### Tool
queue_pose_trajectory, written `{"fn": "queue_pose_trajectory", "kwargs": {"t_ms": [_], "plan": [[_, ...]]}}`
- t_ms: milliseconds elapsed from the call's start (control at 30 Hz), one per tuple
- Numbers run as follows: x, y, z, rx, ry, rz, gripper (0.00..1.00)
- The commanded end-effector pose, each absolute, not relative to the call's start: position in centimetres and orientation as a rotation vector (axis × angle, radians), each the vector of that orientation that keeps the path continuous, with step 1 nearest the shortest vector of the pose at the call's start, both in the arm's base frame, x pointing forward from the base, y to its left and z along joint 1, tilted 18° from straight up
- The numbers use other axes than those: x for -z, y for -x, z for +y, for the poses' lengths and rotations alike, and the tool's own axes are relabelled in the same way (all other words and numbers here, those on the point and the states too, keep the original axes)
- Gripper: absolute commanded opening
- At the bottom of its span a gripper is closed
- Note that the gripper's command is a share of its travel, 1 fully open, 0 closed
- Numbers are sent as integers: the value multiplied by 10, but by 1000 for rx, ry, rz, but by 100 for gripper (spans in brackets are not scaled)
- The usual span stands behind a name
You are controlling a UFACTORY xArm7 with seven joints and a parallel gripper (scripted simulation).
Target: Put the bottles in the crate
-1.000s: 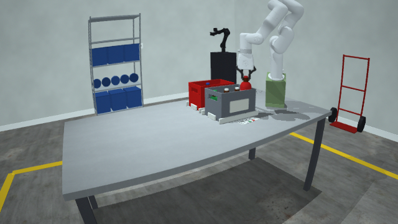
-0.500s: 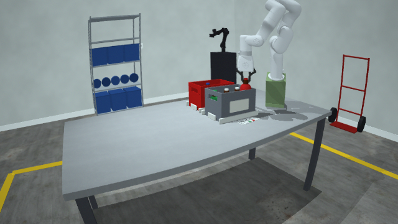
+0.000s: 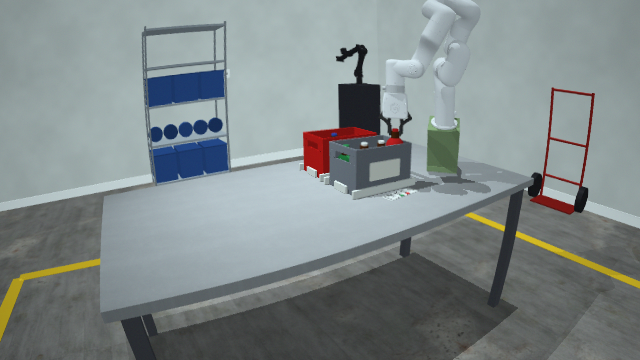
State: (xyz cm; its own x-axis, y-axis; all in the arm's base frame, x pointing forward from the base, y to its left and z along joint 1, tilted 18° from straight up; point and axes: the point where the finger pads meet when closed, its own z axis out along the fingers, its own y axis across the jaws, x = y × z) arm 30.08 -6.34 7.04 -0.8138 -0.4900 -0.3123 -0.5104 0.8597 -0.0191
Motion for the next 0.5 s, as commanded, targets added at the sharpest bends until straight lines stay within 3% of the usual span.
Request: {"fn": "queue_pose_trajectory", "kwargs": {"t_ms": [0,467], "plan": [[-67,-303,-63,-91,752,2724,0],[-55,-307,-62,-91,752,2725,0]]}}
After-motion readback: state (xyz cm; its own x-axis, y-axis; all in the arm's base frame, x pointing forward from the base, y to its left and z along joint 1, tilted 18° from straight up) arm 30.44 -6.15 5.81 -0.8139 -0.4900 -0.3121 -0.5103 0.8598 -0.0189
